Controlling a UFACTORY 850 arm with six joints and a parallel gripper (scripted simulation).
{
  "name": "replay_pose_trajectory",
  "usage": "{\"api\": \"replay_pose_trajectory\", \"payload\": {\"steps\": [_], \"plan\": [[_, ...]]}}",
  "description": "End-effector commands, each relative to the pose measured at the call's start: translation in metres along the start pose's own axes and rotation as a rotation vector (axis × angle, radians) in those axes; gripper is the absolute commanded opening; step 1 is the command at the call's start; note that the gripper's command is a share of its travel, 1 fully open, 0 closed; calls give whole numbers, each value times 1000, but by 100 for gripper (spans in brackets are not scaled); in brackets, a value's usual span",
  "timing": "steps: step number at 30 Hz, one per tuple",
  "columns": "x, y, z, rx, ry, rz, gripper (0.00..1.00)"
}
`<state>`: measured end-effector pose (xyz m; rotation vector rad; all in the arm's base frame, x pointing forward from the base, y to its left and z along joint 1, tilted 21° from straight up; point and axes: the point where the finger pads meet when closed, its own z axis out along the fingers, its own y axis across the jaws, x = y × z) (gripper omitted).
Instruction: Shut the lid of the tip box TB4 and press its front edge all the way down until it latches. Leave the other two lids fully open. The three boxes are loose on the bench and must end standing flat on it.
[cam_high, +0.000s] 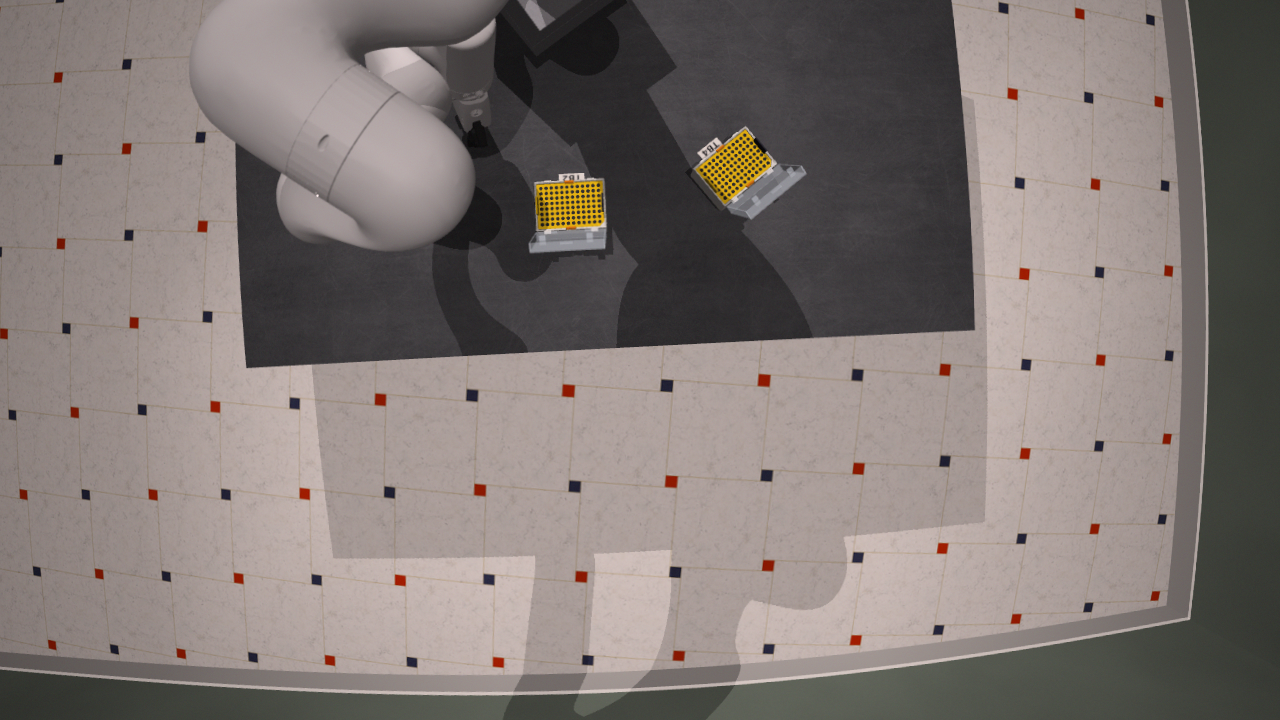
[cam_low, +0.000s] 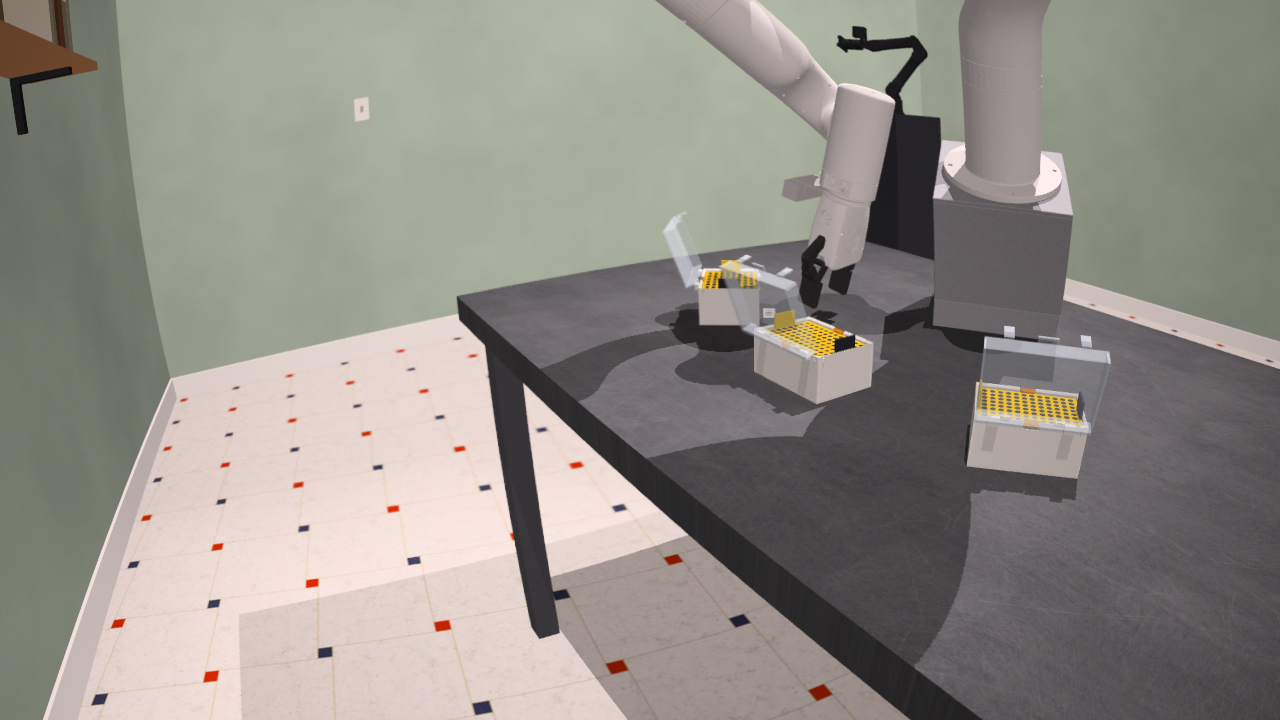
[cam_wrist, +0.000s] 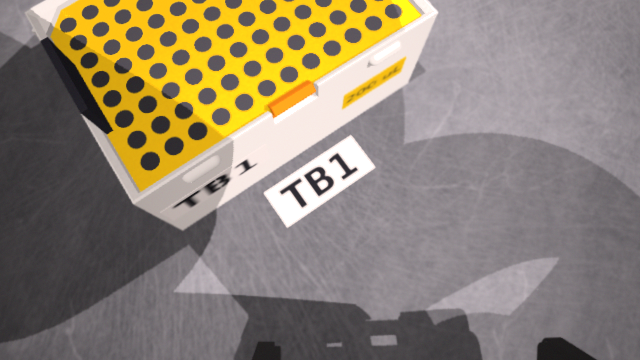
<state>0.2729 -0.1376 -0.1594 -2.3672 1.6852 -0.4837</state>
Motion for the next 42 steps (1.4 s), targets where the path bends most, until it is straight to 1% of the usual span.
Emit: {"api": "replay_pose_trajectory", "payload": {"steps": [1,32,42], "plan": [[0,0,0,0,0,0,100],[0,0,0,0,0,0,100],[13,0,-48,0,0,0,100]]}}
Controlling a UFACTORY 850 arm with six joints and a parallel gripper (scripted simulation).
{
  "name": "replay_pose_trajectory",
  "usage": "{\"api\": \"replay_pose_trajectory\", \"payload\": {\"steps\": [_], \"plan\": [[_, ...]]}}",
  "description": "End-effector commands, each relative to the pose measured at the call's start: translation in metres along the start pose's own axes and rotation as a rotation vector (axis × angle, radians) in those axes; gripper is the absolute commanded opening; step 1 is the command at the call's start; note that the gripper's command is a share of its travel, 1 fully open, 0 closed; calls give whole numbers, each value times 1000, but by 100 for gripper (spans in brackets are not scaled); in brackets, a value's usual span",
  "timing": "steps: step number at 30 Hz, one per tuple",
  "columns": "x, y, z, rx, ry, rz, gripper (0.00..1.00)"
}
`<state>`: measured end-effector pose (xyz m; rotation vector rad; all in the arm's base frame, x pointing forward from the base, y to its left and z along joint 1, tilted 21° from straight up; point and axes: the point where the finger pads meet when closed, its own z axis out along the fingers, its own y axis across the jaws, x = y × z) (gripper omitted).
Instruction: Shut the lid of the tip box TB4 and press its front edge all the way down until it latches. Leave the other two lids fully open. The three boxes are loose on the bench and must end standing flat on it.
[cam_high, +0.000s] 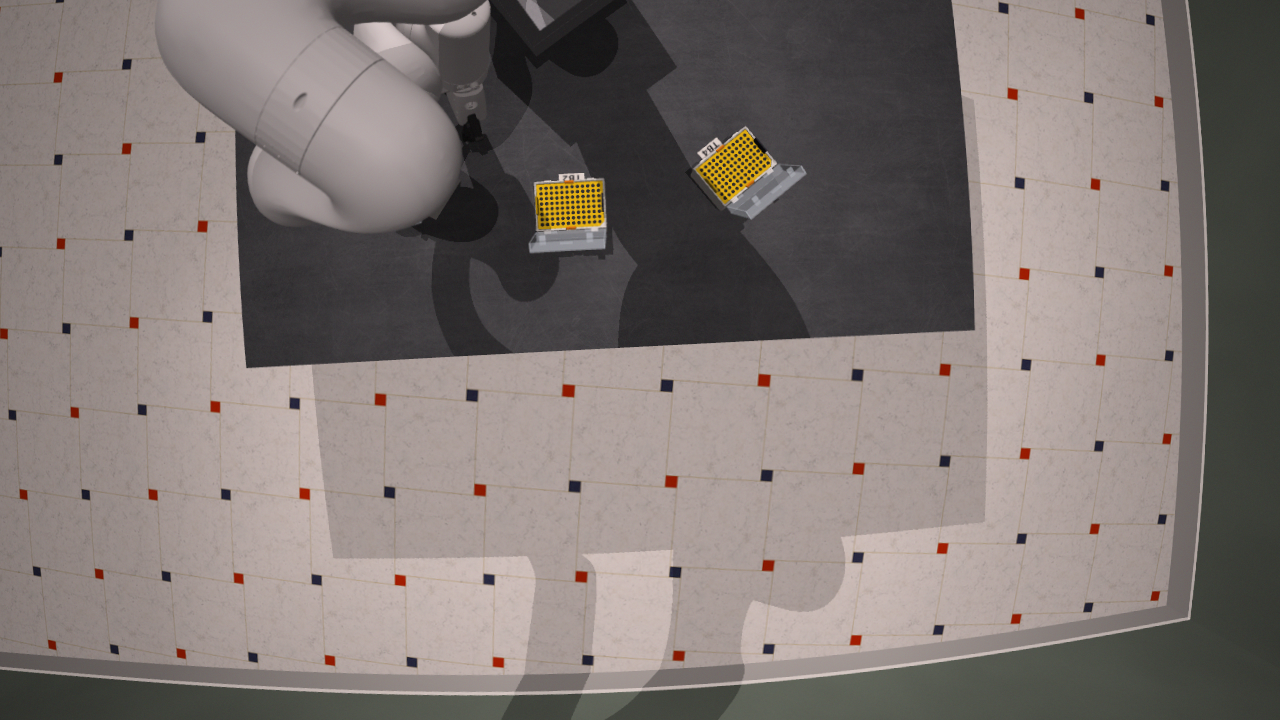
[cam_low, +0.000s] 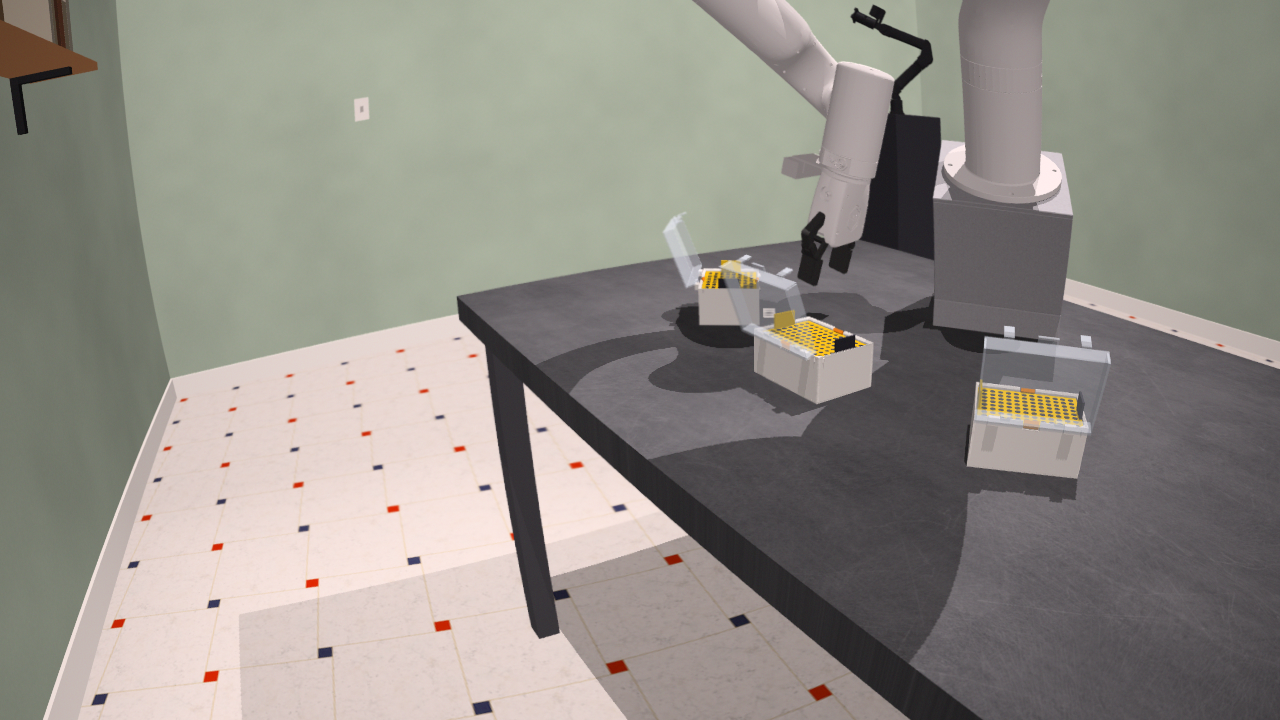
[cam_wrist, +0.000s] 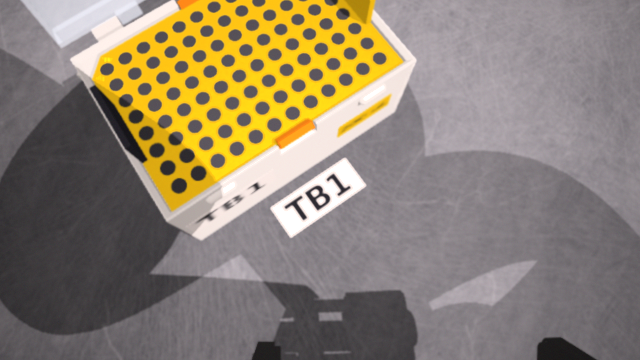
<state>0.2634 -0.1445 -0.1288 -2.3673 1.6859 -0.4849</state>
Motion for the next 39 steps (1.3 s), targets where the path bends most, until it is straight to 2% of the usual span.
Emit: {"api": "replay_pose_trajectory", "payload": {"steps": [1,5,7,22,28,39], "plan": [[6,0,-21,0,-1,0,100],[11,0,-41,0,-1,0,100],[11,0,-41,0,-1,0,100],[31,0,-112,0,0,0,100],[31,0,-112,0,0,0,100],[-11,-35,-124,95,-1,-354,100]]}}
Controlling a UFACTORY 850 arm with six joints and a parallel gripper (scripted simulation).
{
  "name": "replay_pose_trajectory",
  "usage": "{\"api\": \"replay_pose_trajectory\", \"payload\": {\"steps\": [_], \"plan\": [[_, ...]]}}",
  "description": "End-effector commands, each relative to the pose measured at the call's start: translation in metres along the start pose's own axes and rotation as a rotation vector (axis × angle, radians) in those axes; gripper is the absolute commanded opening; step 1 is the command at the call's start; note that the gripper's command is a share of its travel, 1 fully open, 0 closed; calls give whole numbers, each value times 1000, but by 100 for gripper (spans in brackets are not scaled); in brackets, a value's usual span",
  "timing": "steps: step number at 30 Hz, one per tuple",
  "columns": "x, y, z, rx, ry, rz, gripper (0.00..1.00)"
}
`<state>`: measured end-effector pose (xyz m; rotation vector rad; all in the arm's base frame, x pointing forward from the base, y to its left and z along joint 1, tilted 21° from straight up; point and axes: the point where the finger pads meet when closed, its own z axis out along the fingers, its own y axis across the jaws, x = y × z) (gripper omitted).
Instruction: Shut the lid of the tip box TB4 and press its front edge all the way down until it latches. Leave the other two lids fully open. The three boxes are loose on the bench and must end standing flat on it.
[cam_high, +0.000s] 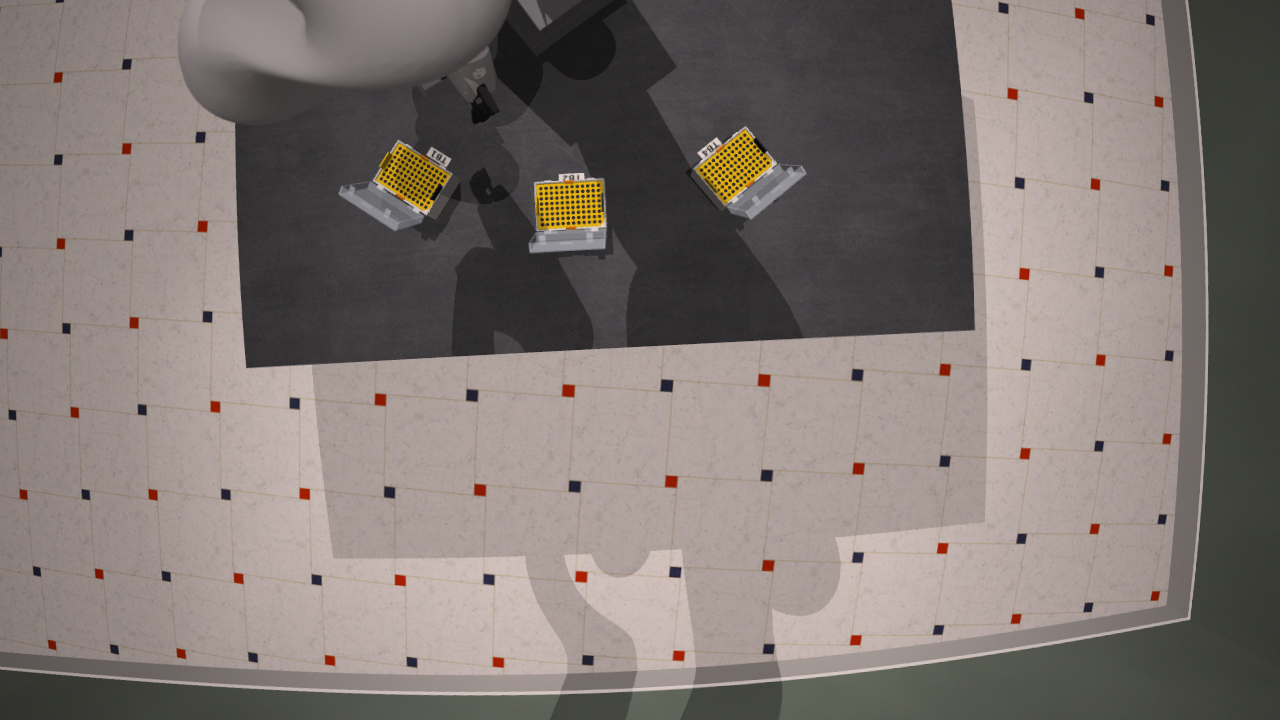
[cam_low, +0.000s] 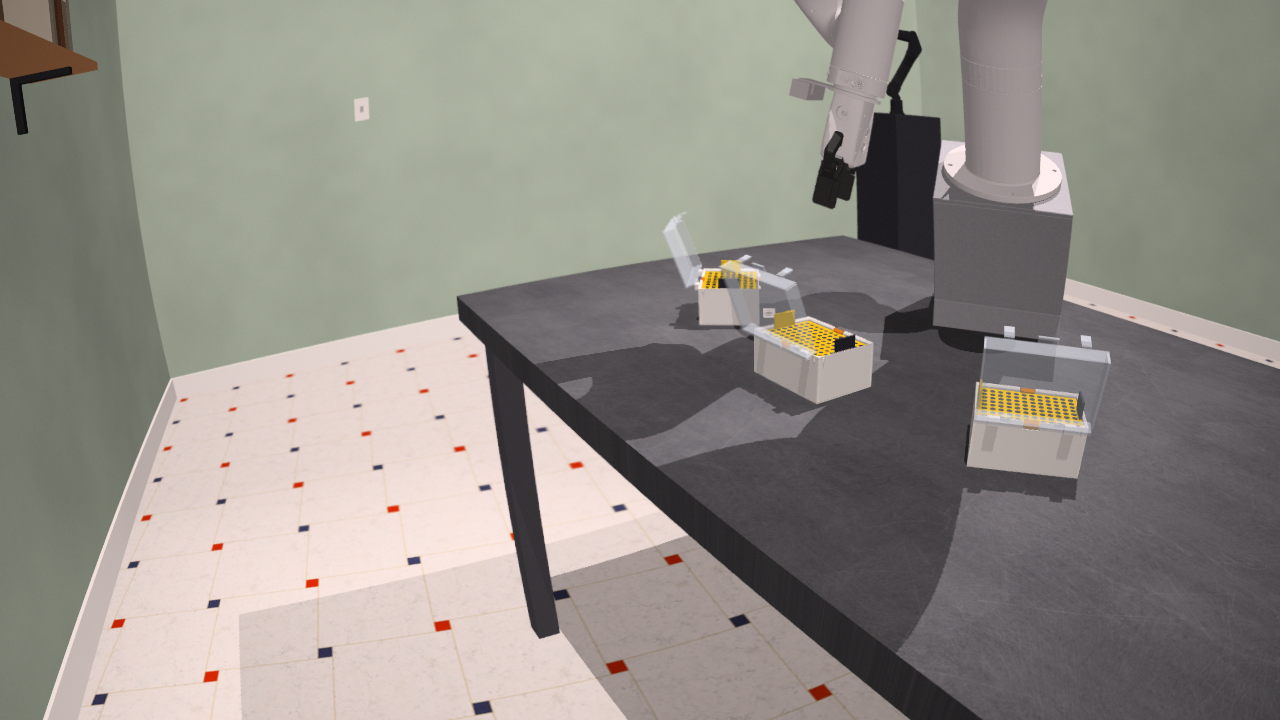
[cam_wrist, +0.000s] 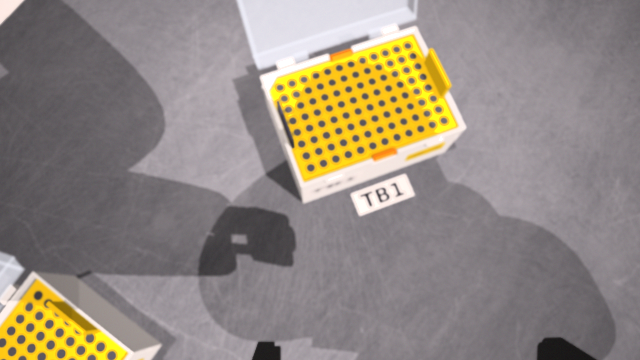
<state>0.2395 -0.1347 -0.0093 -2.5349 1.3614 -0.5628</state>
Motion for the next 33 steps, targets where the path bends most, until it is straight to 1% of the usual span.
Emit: {"api": "replay_pose_trajectory", "payload": {"steps": [1,2,12,19,26,33], "plan": [[-9,-14,-3,28,5,-110,100],[-9,-14,-3,28,5,-110,100],[-38,-55,-10,33,5,-129,100],[-39,-56,-10,33,5,-129,100],[-68,-74,-18,93,4,-354,100],[-97,-91,-26,93,4,-354,100]]}}
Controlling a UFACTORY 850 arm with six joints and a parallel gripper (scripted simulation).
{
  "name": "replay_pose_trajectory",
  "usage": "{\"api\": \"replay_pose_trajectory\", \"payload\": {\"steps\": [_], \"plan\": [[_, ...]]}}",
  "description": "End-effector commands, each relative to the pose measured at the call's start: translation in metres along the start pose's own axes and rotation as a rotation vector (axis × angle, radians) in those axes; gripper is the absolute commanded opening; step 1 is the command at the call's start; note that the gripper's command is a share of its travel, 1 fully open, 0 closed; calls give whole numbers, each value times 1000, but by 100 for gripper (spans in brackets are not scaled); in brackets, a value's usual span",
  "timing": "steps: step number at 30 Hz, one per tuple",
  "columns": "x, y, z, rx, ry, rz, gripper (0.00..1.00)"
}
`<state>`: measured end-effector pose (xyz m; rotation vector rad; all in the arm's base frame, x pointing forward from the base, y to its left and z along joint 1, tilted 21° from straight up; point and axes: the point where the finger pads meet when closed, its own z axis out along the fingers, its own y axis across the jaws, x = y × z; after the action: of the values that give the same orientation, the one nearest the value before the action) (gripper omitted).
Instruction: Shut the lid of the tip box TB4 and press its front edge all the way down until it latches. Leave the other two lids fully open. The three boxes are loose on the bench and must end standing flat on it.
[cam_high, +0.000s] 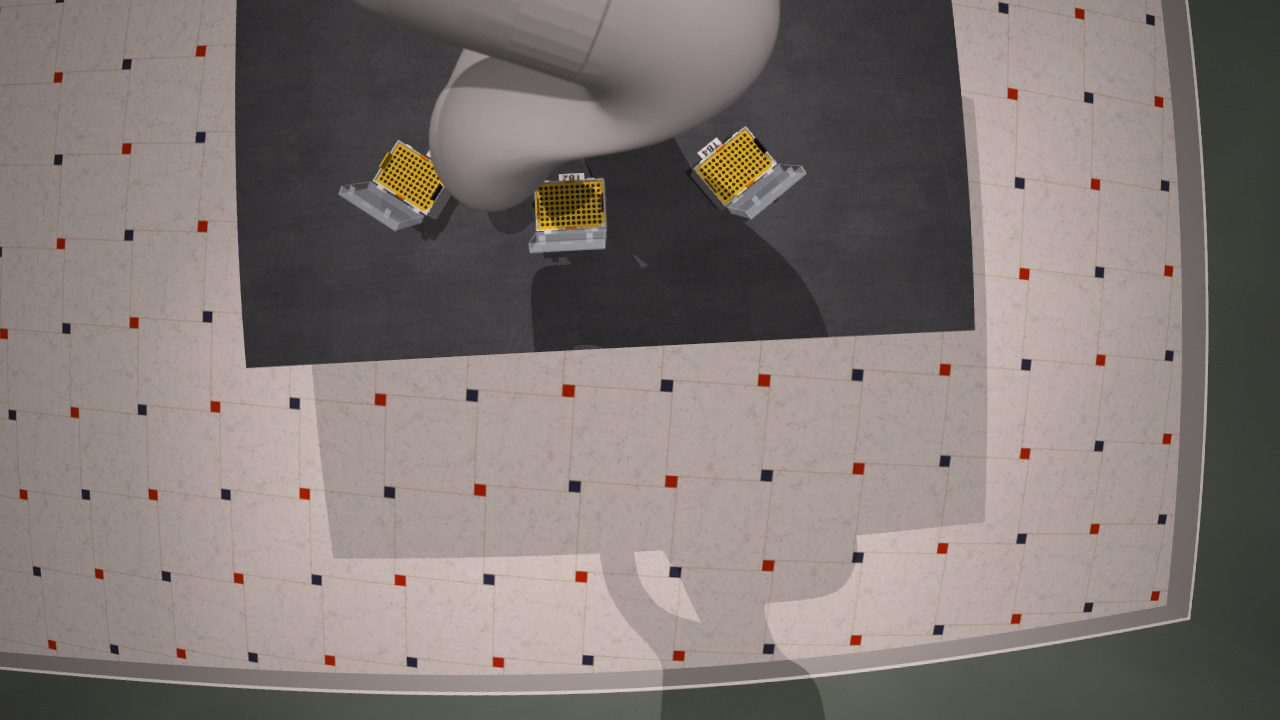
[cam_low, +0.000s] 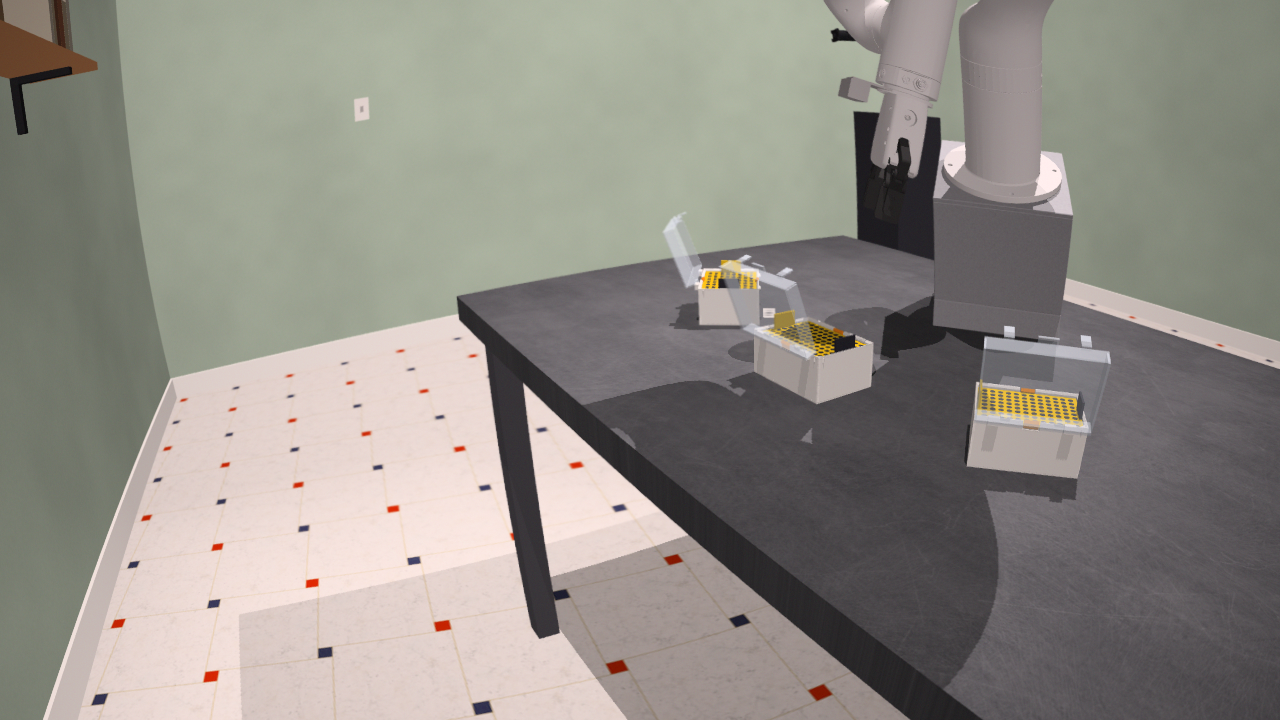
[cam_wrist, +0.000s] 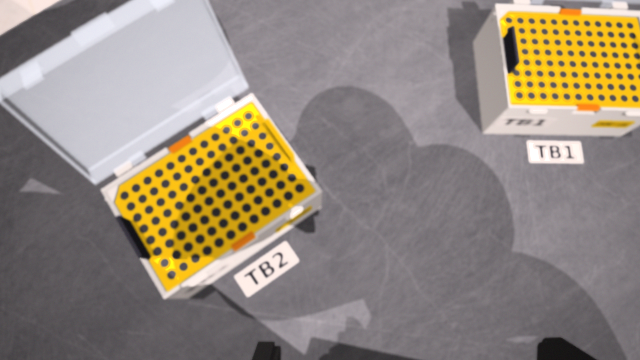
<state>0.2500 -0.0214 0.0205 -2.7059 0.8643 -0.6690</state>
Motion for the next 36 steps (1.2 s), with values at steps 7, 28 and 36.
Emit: {"api": "replay_pose_trajectory", "payload": {"steps": [7,28,36], "plan": [[-26,-35,-6,-5,5,-2,100],[-43,-38,51,-5,4,-2,100],[-52,-38,85,-5,4,-2,100]]}}
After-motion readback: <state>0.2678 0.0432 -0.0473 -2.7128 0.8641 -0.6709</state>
